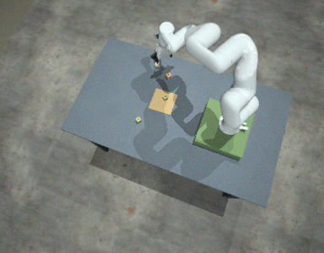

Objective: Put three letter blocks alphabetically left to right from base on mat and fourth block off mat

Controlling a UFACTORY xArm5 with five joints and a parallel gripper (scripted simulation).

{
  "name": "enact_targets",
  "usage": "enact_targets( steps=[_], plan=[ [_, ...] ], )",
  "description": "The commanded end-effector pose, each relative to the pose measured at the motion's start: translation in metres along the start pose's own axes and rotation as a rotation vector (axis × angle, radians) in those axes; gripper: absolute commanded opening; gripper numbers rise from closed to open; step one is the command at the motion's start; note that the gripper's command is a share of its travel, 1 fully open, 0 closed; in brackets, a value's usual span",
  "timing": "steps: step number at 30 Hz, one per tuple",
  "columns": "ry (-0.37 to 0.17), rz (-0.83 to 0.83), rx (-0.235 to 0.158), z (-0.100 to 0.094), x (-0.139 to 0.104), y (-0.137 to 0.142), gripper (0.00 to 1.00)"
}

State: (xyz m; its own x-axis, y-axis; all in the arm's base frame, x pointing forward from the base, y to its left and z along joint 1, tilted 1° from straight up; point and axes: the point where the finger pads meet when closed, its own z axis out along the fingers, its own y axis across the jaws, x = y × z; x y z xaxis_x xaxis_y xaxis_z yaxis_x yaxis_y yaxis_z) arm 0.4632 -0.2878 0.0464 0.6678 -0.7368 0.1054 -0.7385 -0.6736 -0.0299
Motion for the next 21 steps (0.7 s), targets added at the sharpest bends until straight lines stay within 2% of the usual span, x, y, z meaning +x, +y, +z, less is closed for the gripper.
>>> enact_targets(
  steps=[1, 9, 12, 14, 17, 21],
  plan=[
    [0.004, 0.000, 0.001, -0.002, 0.002, 0.000, 1.00],
    [0.005, -0.001, 0.001, -0.002, 0.002, -0.001, 1.00],
    [0.033, -0.035, 0.010, -0.003, 0.004, -0.004, 1.00],
    [0.033, -0.035, 0.010, -0.003, 0.004, -0.004, 1.00],
    [0.117, -0.136, 0.030, -0.007, 0.008, -0.015, 1.00],
    [0.176, -0.205, 0.041, -0.012, 0.011, -0.023, 1.00]
  ],
)
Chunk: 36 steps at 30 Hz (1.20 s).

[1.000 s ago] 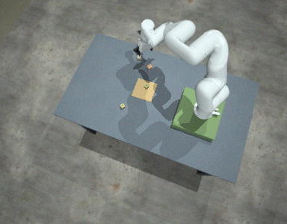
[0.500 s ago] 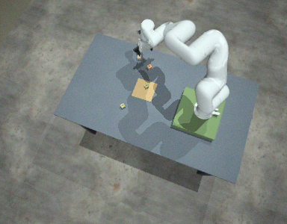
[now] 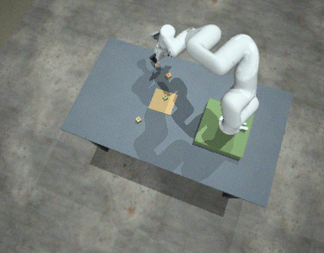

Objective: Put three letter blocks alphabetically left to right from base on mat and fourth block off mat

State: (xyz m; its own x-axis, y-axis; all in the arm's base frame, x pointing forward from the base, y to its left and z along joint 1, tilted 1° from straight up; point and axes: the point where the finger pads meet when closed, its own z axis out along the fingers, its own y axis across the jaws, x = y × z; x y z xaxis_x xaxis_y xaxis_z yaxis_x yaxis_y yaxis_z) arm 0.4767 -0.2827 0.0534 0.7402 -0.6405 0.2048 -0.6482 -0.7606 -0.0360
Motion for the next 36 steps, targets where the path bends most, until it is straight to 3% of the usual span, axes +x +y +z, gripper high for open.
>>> enact_targets(
  steps=[1, 8, 10, 11, 18, 25, 27, 29, 36],
  plan=[
    [0.097, -0.102, 0.017, -0.006, 0.008, -0.010, 1.00],
    [0.216, -0.240, 0.028, -0.017, 0.013, -0.024, 1.00],
    [0.216, -0.240, 0.028, -0.017, 0.013, -0.024, 1.00],
    [0.267, -0.296, 0.029, -0.023, 0.015, -0.030, 1.00],
    [0.375, -0.415, 0.025, -0.037, 0.017, -0.042, 1.00],
    [0.500, -0.546, 0.009, -0.057, 0.016, -0.055, 1.00],
    [0.500, -0.546, 0.009, -0.057, 0.016, -0.055, 1.00],
    [0.565, -0.612, -0.004, -0.068, 0.014, -0.061, 1.00],
    [0.664, -0.709, -0.029, -0.086, 0.010, -0.070, 1.00]
  ],
)
